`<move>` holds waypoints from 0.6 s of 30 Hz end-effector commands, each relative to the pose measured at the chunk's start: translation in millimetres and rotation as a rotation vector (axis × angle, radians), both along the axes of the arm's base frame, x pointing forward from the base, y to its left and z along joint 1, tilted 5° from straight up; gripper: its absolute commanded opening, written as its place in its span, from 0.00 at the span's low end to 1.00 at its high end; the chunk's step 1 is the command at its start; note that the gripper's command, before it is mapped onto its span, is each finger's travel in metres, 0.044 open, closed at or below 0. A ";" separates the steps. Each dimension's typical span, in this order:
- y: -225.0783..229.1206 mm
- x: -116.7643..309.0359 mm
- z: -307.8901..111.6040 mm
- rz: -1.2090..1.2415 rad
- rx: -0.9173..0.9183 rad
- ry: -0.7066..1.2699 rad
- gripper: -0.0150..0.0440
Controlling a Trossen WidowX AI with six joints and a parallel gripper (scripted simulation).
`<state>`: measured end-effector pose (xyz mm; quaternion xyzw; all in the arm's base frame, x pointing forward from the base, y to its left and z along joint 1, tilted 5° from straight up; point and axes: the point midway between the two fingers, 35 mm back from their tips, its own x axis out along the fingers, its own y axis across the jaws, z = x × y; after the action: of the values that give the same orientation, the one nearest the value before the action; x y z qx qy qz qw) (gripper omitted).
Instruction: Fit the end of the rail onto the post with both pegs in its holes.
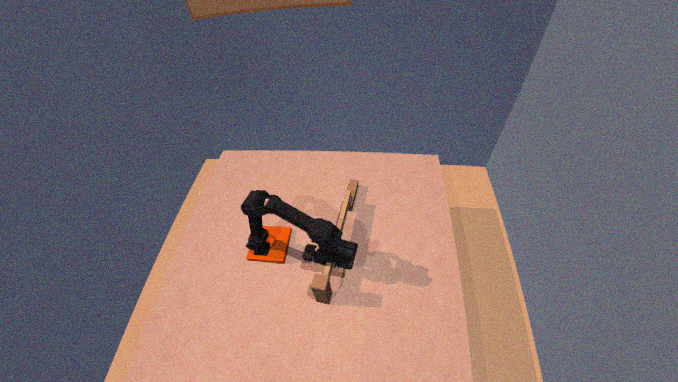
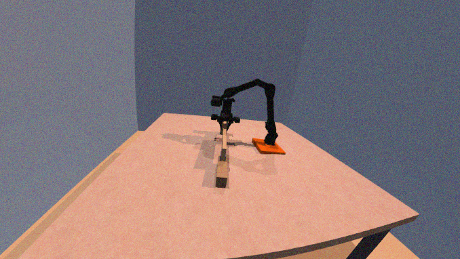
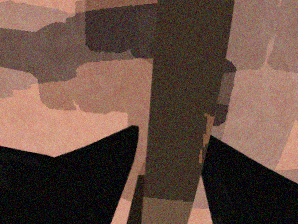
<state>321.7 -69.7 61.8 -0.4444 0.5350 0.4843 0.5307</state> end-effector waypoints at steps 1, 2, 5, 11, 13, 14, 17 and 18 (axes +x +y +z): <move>0.0 0.3 -0.1 0.000 0.000 -0.001 0.74; 0.0 0.3 -0.1 0.000 0.000 -0.001 0.79; 0.0 0.3 -0.1 0.000 0.000 -0.001 0.92; 0.0 0.3 -0.1 0.000 0.000 -0.001 1.00; 0.0 0.3 -0.1 0.000 0.000 -0.001 1.00; 1.6 0.7 1.6 0.000 0.000 -0.001 1.00; 22.5 4.8 24.0 0.000 -0.002 -0.004 1.00; 27.4 5.3 29.2 0.000 -0.002 -0.005 1.00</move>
<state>320.6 -60.9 68.8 -0.4365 0.5411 0.4874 0.5283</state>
